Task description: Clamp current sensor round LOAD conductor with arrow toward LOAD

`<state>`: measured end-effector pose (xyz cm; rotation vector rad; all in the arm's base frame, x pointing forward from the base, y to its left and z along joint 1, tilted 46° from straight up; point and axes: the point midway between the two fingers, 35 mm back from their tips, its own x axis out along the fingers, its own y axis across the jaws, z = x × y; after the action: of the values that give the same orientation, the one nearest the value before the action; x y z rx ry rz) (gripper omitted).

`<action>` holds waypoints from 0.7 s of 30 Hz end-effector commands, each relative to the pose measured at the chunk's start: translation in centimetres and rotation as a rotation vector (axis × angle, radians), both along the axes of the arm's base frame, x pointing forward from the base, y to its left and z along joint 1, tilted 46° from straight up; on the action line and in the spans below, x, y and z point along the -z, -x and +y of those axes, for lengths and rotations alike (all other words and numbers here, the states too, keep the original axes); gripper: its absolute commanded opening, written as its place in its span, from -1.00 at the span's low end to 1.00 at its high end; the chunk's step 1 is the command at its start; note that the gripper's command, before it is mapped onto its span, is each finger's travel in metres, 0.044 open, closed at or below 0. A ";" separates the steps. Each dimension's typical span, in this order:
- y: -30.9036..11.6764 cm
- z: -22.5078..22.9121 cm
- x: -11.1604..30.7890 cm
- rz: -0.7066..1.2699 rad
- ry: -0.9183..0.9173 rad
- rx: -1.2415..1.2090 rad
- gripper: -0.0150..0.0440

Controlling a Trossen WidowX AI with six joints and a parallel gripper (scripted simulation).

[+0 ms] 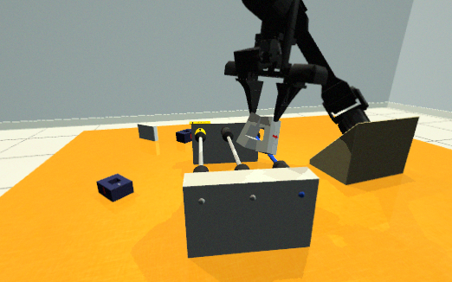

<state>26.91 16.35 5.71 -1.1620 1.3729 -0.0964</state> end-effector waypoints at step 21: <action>-7.1 -0.1 -1.6 0.332 0.237 -0.503 -0.49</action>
<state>32.81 16.02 6.77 -1.6729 1.3573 0.2664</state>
